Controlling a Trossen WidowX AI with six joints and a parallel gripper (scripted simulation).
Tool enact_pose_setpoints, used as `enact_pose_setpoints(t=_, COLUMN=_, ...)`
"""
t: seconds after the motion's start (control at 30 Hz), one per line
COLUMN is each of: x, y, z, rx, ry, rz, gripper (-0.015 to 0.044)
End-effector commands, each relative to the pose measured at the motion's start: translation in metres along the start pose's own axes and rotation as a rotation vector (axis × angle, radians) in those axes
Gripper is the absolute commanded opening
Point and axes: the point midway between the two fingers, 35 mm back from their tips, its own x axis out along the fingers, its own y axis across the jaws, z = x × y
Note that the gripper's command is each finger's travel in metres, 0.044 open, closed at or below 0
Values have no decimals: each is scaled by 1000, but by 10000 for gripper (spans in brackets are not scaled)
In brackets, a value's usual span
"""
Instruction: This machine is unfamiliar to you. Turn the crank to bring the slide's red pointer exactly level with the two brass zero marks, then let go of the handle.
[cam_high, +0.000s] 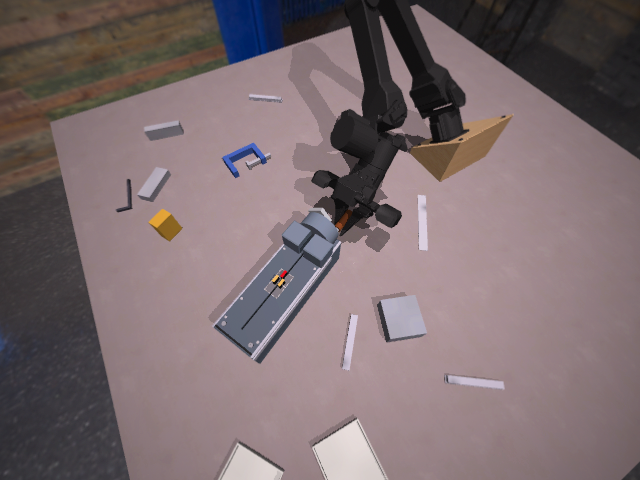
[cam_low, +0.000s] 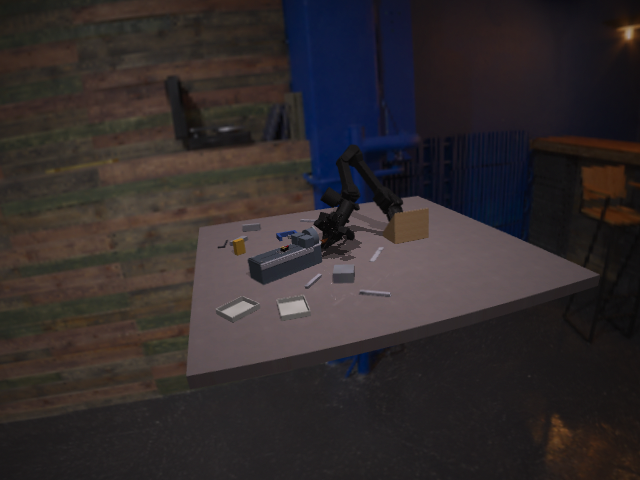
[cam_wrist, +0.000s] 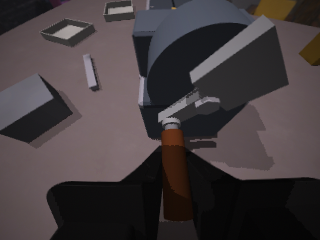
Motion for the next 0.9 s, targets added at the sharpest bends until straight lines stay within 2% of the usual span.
enact_pose_setpoints(t=0.0, x=-5, y=7, z=4, rx=-11, ry=-7, rz=11, gripper=0)
enact_pose_setpoints(t=0.87, x=-25, y=10, z=25, rx=-10, ry=-7, rz=13, gripper=0)
